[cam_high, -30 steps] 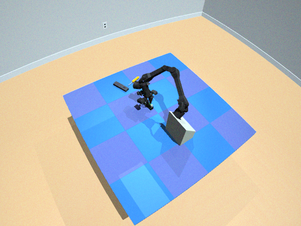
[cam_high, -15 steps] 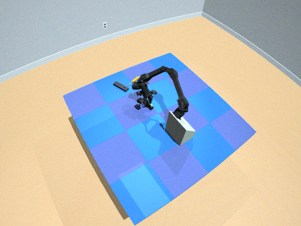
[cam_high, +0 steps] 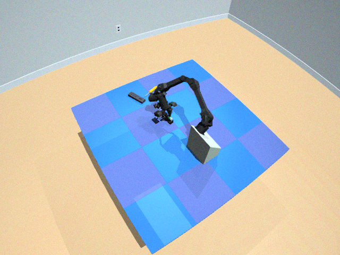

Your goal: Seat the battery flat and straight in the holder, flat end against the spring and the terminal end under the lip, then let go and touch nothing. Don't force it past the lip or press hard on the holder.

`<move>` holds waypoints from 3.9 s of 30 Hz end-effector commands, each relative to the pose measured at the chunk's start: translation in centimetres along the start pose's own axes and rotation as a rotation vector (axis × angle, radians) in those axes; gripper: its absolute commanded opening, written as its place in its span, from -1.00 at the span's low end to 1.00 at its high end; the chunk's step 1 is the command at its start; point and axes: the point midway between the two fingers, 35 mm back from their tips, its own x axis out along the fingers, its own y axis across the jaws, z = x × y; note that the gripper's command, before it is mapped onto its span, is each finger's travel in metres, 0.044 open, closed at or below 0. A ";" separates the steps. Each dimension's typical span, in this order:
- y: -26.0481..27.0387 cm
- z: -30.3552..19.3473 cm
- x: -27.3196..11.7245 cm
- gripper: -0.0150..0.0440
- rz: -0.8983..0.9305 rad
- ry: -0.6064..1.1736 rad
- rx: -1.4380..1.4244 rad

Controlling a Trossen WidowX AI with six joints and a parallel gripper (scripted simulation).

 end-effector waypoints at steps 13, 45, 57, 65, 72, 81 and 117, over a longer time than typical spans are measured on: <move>0.0 0.9 -0.3 -0.28 0.005 0.002 0.008; 0.0 2.1 -1.0 -0.28 0.007 0.006 0.008; 0.3 2.3 -0.8 -0.28 0.018 -0.040 0.008; 0.4 2.3 -0.6 -0.28 0.024 -0.071 0.005; 0.5 2.4 -0.5 -0.28 0.030 -0.097 0.002; 0.7 2.4 -0.3 -0.28 0.036 -0.131 0.001; 0.6 2.2 0.4 -0.28 0.046 -0.259 -0.007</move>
